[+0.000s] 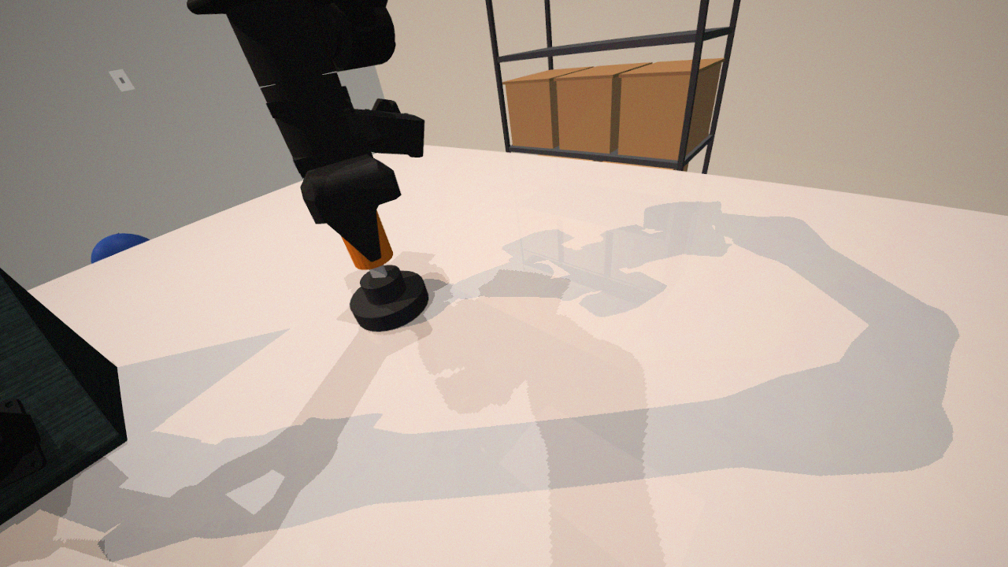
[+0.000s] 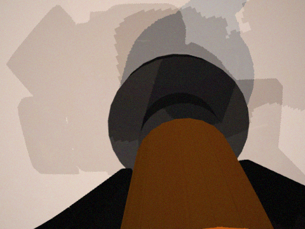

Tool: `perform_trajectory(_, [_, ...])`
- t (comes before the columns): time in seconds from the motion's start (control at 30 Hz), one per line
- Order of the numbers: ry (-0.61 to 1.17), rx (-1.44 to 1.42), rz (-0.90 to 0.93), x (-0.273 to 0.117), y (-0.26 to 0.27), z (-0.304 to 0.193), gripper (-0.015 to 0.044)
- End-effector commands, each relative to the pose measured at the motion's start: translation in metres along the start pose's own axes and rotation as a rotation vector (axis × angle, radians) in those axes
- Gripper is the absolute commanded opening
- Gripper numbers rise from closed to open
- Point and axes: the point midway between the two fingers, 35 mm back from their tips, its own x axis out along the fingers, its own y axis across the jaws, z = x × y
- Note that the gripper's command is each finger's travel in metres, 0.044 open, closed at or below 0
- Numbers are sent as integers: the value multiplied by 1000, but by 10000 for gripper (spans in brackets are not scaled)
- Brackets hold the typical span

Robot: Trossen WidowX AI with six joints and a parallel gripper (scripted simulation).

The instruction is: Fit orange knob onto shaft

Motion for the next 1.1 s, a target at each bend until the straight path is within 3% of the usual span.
perform_trajectory(0.0, [-2,8,3,1,1,0,0])
perform_trajectory(1.07, [-3,14,2,22,0,-1,0])
